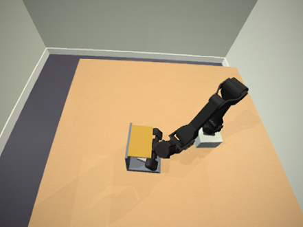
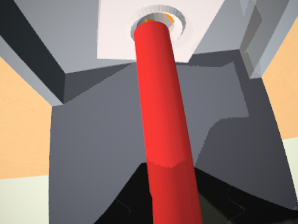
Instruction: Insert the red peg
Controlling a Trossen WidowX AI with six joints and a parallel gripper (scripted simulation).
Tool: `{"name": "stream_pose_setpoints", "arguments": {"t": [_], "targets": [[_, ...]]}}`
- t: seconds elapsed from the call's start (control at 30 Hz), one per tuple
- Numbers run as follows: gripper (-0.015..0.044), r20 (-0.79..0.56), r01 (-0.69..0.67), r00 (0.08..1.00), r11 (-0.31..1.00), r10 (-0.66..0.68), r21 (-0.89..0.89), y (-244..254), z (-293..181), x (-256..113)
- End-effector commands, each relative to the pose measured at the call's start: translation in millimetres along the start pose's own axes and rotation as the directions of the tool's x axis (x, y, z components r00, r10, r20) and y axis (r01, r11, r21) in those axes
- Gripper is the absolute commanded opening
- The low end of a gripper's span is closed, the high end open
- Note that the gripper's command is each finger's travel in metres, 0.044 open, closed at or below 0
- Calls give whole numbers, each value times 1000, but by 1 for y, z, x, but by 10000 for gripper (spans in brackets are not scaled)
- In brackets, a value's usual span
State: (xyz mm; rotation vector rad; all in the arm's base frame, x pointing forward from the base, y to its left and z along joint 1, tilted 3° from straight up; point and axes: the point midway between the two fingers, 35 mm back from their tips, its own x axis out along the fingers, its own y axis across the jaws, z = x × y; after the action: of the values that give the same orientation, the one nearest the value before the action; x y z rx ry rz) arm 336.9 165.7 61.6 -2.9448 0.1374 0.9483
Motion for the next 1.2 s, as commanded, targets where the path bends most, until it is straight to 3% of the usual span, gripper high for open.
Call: {"name": "stream_pose_setpoints", "arguments": {"t": [0.0, 1.17], "targets": [[0, 3, 3, 1000, 1000, -3, -5, -1, -1, 3], [0, 2, 3, 1000, 1000, -3, -5, -3, 11, 23]]}}
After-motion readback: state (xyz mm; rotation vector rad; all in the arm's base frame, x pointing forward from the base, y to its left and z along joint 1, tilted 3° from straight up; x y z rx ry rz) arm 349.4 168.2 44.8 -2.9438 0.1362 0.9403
